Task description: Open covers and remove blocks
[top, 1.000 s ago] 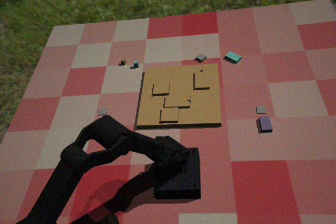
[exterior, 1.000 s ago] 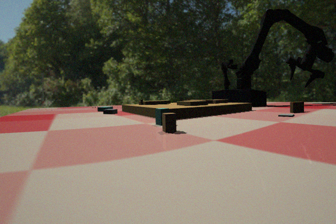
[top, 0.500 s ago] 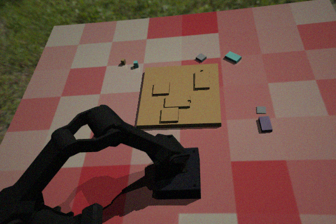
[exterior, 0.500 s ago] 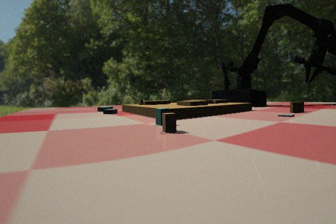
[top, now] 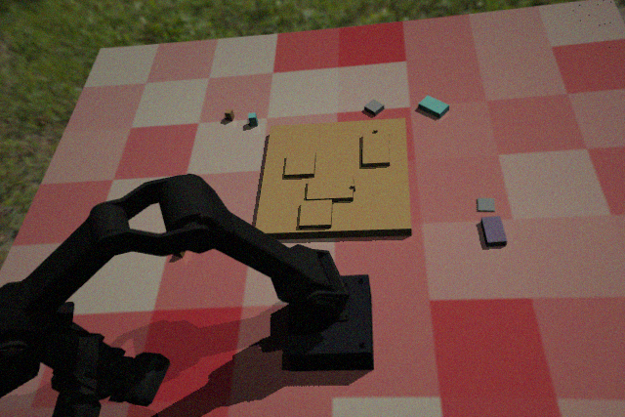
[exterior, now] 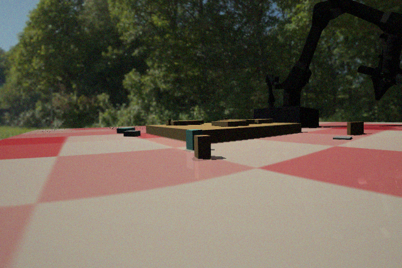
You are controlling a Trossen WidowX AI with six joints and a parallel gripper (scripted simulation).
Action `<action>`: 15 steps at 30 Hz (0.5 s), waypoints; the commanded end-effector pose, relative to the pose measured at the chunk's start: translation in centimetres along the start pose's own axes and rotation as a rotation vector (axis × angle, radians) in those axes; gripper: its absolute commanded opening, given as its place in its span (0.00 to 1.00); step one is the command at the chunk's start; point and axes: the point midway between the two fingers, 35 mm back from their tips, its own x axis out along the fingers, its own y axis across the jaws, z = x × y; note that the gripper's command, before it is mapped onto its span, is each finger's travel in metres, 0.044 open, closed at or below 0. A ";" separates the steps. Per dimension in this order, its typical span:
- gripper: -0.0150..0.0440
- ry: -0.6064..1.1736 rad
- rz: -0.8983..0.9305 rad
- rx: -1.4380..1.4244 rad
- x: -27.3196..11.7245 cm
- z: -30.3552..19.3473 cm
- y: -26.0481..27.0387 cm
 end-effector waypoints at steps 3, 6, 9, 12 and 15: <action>0.25 -0.026 -0.020 0.191 -0.5 -3.1 -2.4; 0.25 -0.041 -0.028 0.277 -0.7 -4.6 -3.4; 0.25 -0.055 -0.034 0.356 -1.0 -6.1 -4.2; 0.25 -0.068 -0.037 0.430 -1.3 -7.7 -4.8; 0.25 -0.081 -0.040 0.503 -1.5 -9.3 -5.3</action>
